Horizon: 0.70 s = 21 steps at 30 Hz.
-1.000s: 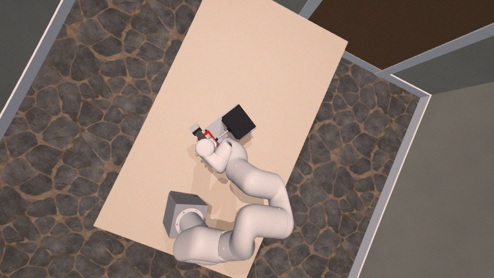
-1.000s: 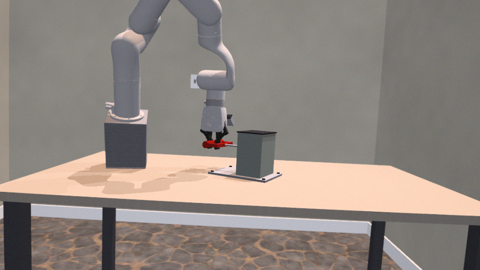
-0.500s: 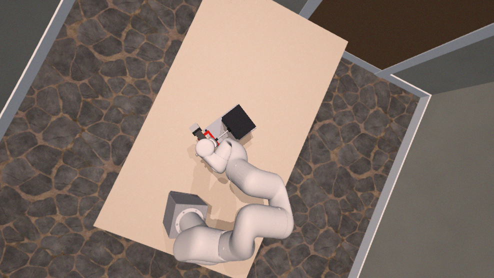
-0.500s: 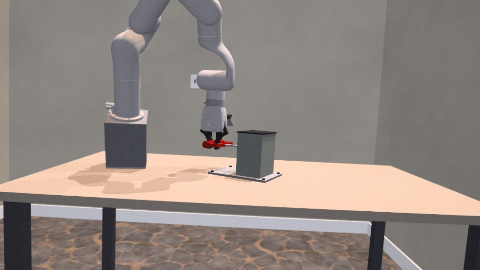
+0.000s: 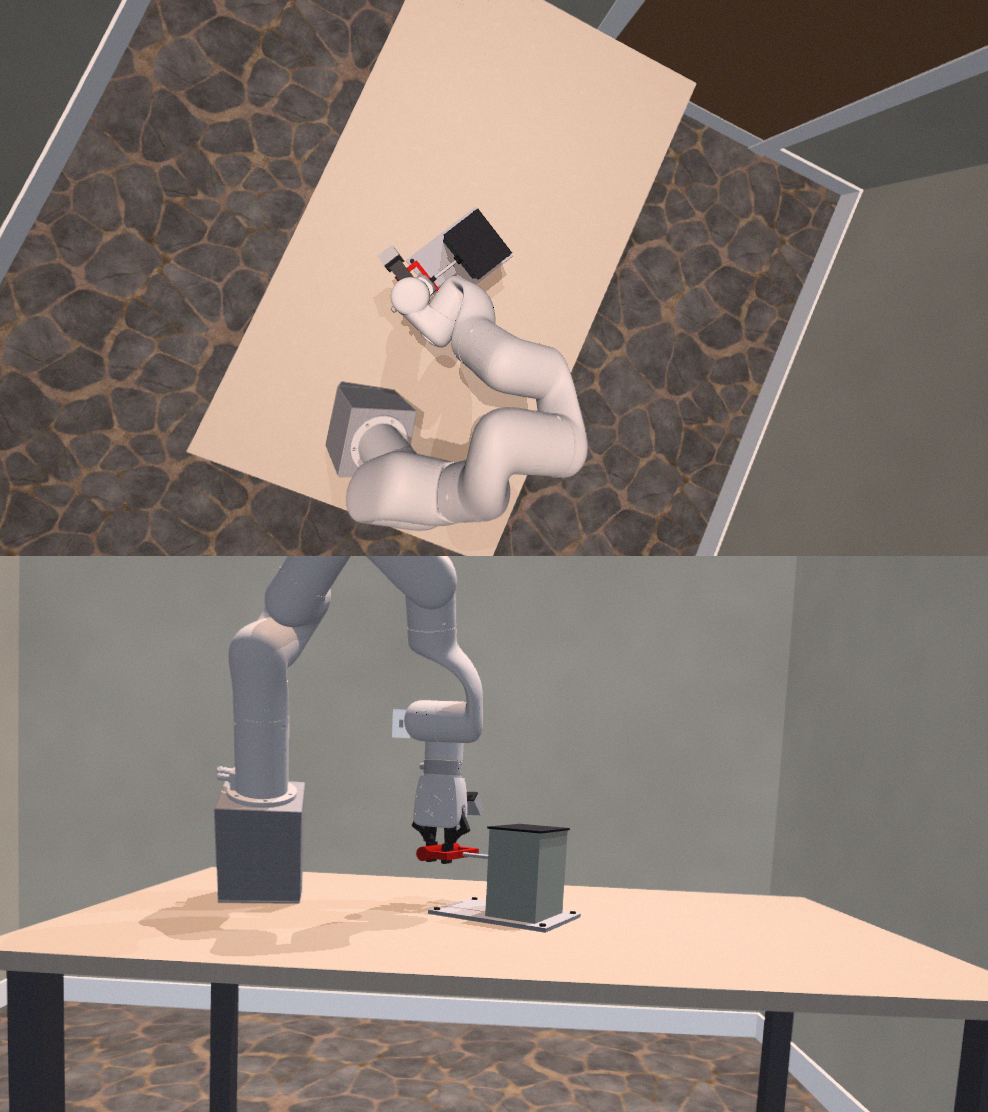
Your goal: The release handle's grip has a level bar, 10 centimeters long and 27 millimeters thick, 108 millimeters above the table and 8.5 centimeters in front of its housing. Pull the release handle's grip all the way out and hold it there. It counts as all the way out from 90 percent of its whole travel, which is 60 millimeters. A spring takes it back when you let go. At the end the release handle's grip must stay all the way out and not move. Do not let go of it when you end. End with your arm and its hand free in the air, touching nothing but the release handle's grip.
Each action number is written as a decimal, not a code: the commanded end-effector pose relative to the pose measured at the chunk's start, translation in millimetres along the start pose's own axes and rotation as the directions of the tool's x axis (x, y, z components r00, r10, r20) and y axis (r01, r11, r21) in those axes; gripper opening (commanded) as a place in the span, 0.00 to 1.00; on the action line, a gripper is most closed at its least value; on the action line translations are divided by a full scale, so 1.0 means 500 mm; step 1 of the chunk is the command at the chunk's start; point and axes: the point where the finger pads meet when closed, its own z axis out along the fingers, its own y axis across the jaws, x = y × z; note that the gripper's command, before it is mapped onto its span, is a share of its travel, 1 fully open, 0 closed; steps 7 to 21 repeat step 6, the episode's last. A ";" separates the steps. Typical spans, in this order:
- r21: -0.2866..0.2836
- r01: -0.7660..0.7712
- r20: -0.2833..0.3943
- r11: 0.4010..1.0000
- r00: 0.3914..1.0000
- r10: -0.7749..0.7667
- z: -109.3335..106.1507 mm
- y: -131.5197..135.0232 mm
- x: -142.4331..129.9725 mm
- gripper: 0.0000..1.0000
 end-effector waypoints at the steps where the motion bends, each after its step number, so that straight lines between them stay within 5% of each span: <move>1: 0.000 0.002 -0.003 1.000 1.000 -0.002 -0.002 -0.002 0.002 0.00; 21: 0.000 0.002 -0.003 1.000 1.000 -0.002 -0.002 -0.002 0.002 0.00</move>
